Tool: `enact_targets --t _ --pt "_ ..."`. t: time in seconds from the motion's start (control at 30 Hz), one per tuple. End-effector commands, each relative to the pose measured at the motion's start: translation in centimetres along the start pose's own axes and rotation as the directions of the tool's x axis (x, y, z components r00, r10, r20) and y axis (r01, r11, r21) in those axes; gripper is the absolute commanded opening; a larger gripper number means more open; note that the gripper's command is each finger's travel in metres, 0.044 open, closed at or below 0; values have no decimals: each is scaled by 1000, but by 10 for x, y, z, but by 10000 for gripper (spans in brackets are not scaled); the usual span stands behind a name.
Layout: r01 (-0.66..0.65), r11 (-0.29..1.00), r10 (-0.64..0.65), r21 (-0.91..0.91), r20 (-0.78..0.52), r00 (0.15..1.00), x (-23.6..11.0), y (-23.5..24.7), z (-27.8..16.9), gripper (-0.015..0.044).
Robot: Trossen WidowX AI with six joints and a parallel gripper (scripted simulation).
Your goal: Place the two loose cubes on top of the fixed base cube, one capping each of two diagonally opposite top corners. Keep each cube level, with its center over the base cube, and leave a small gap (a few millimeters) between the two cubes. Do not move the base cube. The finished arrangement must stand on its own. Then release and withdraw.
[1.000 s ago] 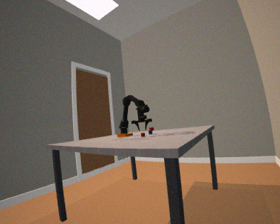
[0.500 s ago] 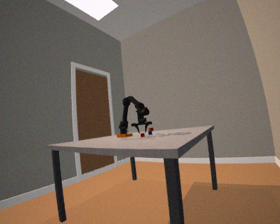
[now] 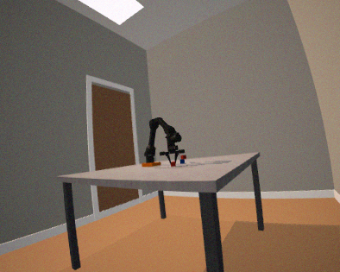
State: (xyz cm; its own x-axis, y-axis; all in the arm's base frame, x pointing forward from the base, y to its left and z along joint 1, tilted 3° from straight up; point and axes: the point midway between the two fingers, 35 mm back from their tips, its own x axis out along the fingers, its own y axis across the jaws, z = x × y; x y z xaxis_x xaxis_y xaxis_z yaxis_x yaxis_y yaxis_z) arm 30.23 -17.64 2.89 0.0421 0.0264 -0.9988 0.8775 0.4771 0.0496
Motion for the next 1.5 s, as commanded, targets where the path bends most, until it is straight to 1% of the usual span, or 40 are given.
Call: enact_targets --t 0.0,0.1,1.17,1.27,1.33,1.47 --pt "0 1000 0 3 -2 1000 1 0 -1 105" --pt "0 1000 0 3 -2 1000 -3 0 0 105" --pt "0 1000 0 3 -2 1000 -104 1 1 105" --pt "0 1000 0 3 -2 1000 -109 0 0 105" --pt "0 1000 0 -20 -2 1000 -109 2 -2 105" --pt "-1 988 0 -152 -3 1000 -108 10 -11 105"
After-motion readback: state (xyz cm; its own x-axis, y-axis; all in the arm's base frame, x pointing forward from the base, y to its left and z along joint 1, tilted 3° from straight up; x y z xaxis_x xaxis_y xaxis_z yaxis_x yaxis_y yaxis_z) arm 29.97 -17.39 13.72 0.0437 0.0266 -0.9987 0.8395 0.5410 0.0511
